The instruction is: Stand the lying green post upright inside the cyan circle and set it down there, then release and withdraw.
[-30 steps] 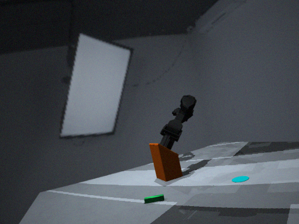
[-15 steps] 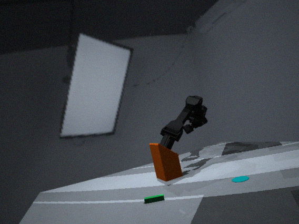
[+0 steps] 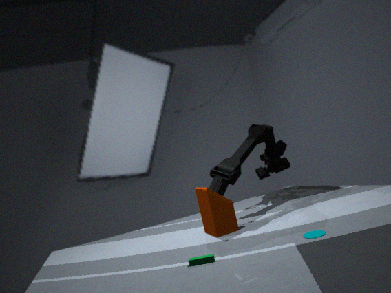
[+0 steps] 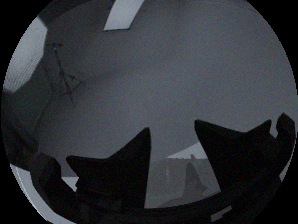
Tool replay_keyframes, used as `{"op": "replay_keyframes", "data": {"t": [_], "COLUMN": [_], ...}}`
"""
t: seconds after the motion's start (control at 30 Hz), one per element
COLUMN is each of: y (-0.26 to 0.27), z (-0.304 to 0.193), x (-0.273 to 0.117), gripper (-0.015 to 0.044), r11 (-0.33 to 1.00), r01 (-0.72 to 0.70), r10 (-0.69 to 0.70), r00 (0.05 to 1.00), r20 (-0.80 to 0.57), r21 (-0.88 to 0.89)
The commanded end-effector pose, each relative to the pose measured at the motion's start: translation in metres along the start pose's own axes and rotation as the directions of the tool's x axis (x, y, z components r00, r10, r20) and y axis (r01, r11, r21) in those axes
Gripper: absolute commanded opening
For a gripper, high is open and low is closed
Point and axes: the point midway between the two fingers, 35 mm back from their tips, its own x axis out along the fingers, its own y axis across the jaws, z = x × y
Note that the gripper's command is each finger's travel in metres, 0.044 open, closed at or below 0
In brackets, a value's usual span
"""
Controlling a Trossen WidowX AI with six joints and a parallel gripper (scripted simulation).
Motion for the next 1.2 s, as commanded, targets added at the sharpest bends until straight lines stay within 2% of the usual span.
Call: {"op": "replay_keyframes", "data": {"t": [0.0, 0.53, 1.17], "y": [-0.019, -0.080, -0.136], "z": [-0.017, -0.101, -0.184], "x": [-0.013, -0.067, -0.152], "gripper": [0.0233, 0.0233, 0.0233], "r11": [0.999, 0.965, 0.857], "r01": [0.032, 0.172, 0.386], "r10": [-0.030, -0.127, -0.228], "r00": [0.999, 0.967, 0.879], "r20": [-0.040, -0.222, -0.419], "r21": [0.042, 0.197, 0.342]}}
